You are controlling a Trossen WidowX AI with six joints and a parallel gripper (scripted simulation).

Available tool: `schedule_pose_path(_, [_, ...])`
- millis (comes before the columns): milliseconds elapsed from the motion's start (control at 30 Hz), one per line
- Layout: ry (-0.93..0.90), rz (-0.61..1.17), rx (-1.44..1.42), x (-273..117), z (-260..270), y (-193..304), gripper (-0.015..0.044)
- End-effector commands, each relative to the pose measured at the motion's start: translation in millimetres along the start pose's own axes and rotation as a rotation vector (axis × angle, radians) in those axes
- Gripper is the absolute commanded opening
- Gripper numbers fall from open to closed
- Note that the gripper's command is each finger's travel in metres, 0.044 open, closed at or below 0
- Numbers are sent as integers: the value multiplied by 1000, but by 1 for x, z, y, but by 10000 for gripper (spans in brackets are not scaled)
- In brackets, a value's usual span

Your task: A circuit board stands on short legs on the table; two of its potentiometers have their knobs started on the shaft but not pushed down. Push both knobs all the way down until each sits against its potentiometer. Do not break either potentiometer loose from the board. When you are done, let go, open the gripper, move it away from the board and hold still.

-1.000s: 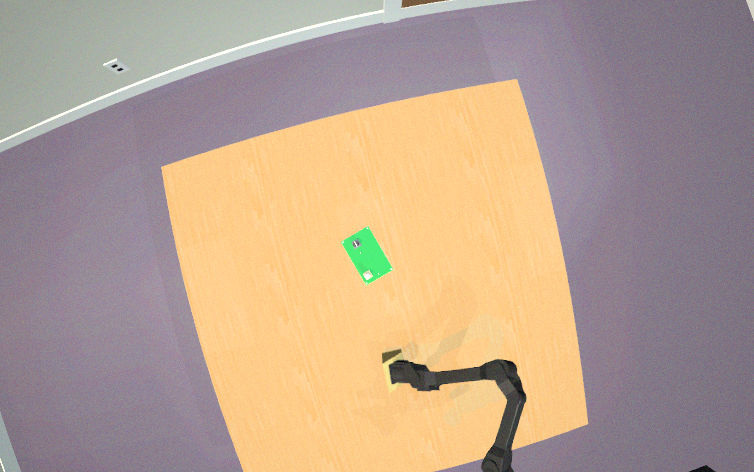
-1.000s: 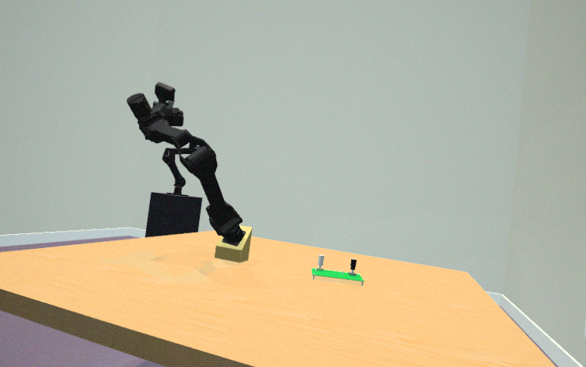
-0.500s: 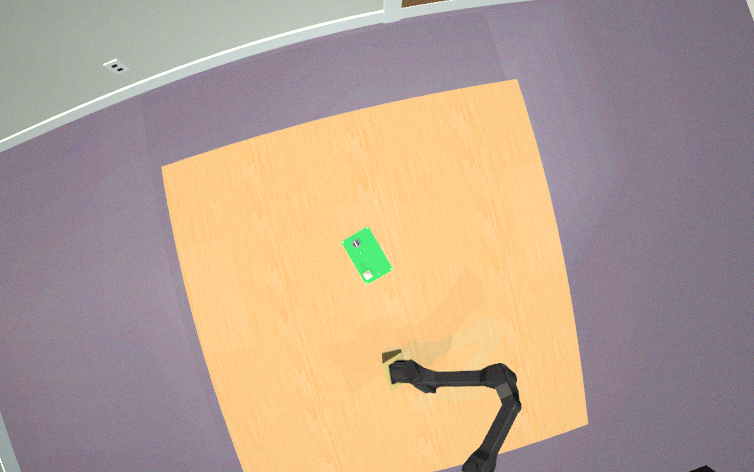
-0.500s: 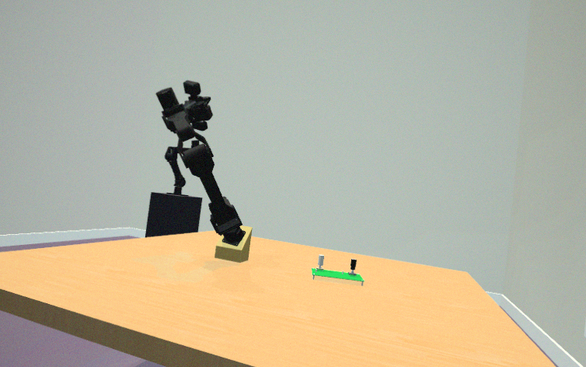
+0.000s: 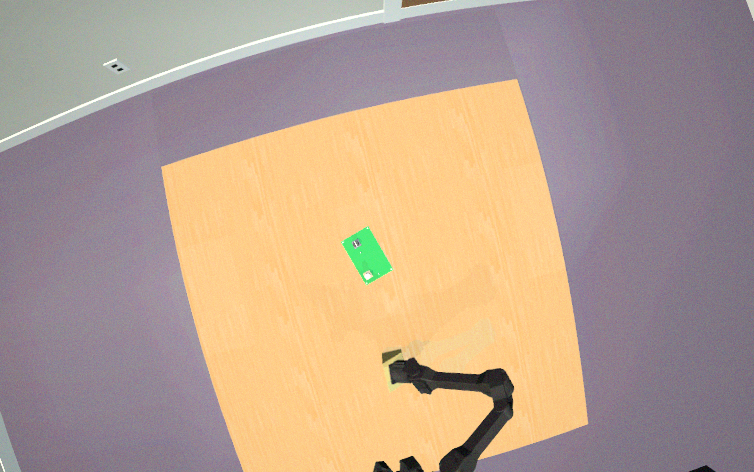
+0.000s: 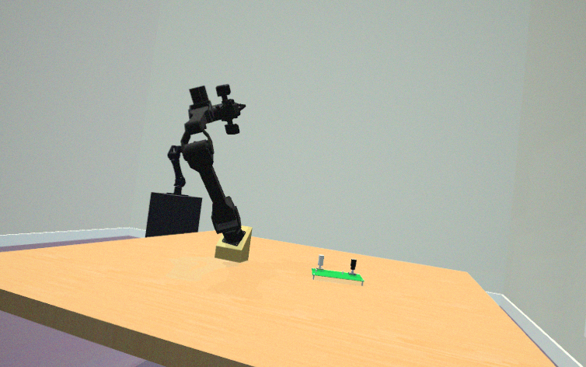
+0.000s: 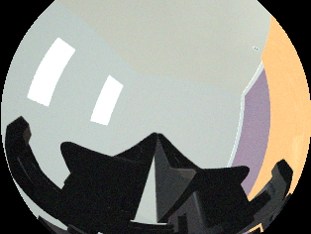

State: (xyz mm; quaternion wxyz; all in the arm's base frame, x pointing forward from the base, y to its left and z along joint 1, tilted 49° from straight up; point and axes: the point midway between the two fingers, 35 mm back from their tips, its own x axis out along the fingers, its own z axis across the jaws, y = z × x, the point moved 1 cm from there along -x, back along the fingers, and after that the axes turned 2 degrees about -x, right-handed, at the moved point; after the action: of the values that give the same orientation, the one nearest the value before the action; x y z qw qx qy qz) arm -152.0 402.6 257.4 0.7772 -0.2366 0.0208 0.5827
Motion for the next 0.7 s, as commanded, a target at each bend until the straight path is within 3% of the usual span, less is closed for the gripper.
schedule_pose_path(0, [54, -36, -73, 19, -13, -13, 0])
schedule_pose_path(667, [488, -263, -399, 100, -105, -141, 0])
